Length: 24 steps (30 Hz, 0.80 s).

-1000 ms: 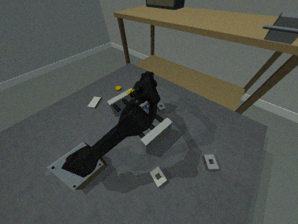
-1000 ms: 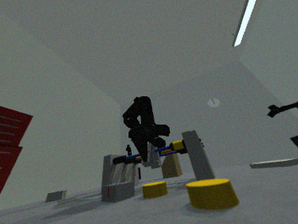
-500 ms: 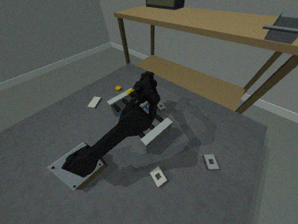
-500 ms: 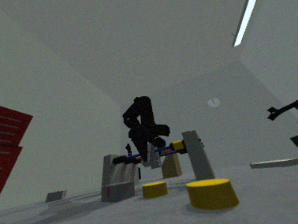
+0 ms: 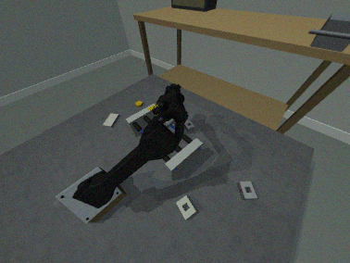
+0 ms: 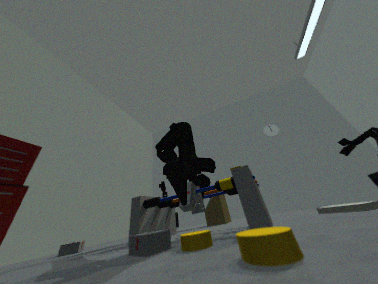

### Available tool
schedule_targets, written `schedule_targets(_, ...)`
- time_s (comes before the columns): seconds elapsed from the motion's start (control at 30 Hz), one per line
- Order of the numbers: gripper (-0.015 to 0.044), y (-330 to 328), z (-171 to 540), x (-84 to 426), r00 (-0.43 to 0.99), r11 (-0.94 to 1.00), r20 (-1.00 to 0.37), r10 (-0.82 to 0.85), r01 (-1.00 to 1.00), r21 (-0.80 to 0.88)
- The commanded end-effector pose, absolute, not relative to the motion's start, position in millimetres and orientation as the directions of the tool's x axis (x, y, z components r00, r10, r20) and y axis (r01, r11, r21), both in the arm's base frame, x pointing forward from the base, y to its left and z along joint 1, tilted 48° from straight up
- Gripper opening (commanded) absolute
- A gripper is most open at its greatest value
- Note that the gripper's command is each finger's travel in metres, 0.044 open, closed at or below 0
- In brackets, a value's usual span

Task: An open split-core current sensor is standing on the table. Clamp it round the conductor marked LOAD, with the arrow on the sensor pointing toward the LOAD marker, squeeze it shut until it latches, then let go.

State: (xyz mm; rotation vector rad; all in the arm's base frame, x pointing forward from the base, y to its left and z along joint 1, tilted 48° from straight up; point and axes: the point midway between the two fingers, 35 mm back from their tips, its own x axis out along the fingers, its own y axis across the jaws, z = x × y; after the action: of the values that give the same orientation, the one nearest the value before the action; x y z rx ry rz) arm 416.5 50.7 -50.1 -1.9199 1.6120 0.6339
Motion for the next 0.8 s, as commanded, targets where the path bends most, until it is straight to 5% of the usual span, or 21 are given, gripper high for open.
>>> schedule_targets(0.0,0.0,51,-51,416,0.169,-0.13,-0.666,-0.726,-0.986,-0.108)
schedule_targets(0.77,0.0,64,-39,415,0.313,-0.233,-0.642,-0.7,-0.95,-0.209)
